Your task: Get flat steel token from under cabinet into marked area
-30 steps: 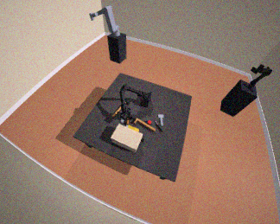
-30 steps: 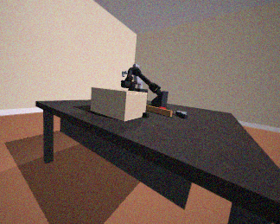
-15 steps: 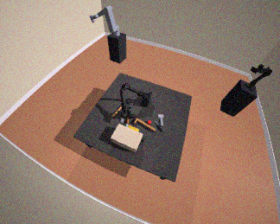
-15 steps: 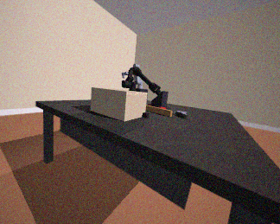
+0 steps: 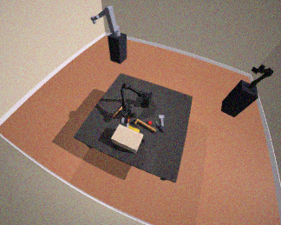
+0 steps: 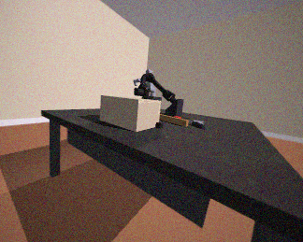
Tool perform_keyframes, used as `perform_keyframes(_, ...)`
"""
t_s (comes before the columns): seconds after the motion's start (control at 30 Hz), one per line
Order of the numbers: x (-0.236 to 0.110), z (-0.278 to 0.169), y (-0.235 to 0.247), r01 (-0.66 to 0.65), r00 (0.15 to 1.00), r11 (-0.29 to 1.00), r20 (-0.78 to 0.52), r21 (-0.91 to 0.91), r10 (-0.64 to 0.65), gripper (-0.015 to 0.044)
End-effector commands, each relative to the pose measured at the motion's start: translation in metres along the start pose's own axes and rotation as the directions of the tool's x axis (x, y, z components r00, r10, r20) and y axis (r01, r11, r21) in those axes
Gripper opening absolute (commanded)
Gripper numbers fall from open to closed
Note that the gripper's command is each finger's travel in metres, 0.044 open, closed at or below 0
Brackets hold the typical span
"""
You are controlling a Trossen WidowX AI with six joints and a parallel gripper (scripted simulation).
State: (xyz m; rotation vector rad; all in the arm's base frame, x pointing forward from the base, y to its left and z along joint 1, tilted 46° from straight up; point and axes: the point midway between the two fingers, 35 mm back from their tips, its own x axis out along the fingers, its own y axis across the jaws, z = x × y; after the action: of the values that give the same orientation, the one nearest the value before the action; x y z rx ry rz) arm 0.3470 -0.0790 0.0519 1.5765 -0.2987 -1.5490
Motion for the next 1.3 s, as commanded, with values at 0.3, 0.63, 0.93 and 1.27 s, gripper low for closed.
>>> perform_keyframes(0.3, 0.001, 0.019, 0.001, 0.002, 1.000, 1.000, 0.004, -0.001, -0.002, 0.0000)
perform_keyframes(0.63, 0.001, 0.032, 0.001, 0.002, 1.000, 1.000, 0.005, -0.001, -0.002, 0.0000)
perform_keyframes(0.93, 0.001, 0.043, 0.002, 0.001, 1.000, 1.000, 0.005, -0.002, -0.001, 0.0000)
perform_keyframes(1.27, 0.001, 0.055, 0.003, 0.001, 1.000, 1.000, 0.006, -0.002, -0.001, 0.0000)
